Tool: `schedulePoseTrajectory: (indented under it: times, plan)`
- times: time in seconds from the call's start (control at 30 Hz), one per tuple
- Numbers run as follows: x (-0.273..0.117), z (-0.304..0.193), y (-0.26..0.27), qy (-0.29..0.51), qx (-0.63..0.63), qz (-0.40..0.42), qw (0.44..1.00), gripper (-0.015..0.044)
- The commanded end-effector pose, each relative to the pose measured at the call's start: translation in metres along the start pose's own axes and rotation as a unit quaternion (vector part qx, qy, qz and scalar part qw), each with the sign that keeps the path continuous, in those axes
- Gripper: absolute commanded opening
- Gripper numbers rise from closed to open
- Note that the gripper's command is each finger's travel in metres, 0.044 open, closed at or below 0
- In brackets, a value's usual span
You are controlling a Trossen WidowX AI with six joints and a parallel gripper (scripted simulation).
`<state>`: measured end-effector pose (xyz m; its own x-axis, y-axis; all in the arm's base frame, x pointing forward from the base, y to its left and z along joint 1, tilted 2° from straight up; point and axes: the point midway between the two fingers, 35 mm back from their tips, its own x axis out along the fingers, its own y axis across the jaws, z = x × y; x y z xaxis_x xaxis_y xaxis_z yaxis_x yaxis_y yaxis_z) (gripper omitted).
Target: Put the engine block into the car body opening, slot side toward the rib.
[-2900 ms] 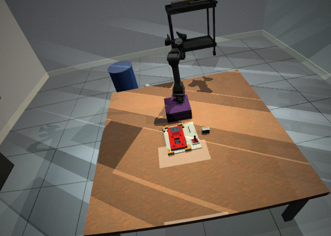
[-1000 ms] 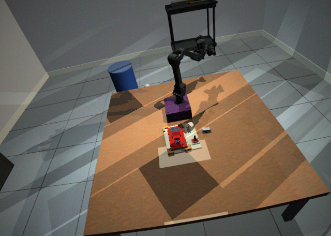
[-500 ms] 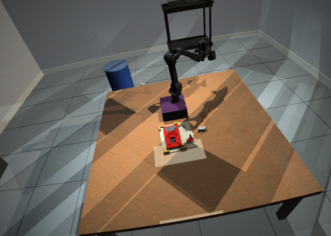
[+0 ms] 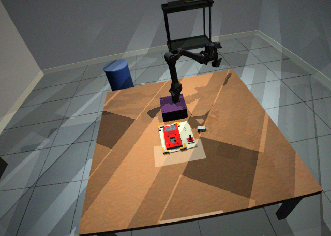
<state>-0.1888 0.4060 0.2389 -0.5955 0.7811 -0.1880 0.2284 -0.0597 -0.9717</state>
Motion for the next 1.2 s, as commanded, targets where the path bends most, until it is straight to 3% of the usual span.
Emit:
schedulePoseTrajectory:
  times: [0.0, 0.77, 1.17]
  plan:
    - [-0.003, -0.020, 0.011, 0.024, 0.048, 0.022, 0.998, 0.0440]
    - [-0.048, -0.118, 0.084, 0.168, 0.313, 0.115, 0.928, 0.0440]
    - [-0.088, -0.163, 0.124, 0.265, 0.458, 0.131, 0.838, 0.0440]
